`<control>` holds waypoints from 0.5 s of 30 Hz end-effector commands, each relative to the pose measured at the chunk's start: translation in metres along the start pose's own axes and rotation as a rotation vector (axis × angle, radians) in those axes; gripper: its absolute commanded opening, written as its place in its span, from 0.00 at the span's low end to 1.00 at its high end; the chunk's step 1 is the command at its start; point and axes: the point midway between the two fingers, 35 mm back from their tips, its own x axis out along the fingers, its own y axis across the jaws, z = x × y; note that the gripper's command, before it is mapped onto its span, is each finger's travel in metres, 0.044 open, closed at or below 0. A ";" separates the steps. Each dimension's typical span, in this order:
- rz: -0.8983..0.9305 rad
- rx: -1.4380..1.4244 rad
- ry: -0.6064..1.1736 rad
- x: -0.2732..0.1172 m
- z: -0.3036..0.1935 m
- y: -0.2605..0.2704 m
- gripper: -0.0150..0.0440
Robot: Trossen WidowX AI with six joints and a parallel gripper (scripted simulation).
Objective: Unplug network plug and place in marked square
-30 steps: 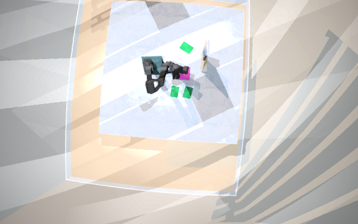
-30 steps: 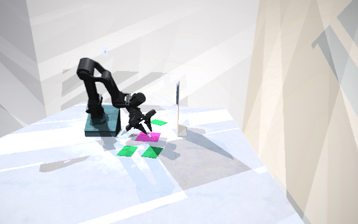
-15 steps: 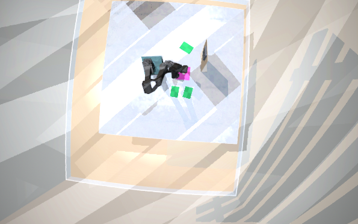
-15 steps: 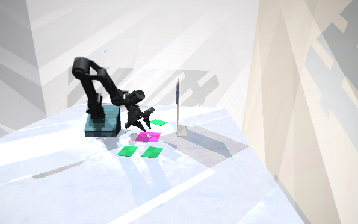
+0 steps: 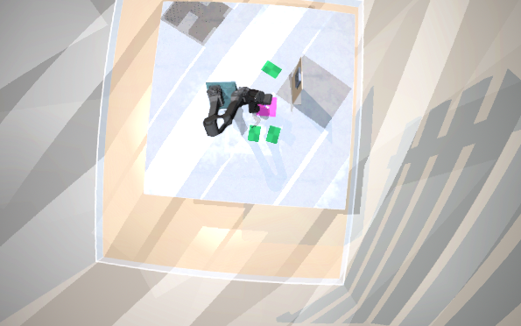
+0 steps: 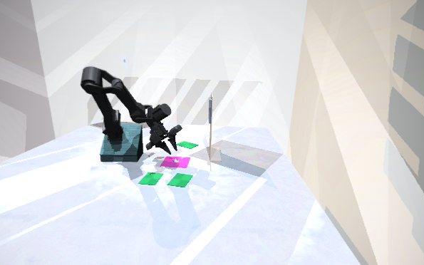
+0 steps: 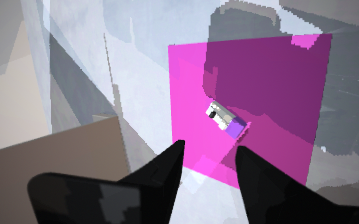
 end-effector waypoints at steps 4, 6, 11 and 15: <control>0.006 0.018 -0.003 -0.005 0.000 0.008 0.52; 0.005 0.019 -0.002 -0.007 0.000 0.009 0.52; 0.003 0.019 -0.001 -0.010 -0.001 0.012 0.52; 0.002 0.020 0.000 -0.013 -0.002 0.015 0.52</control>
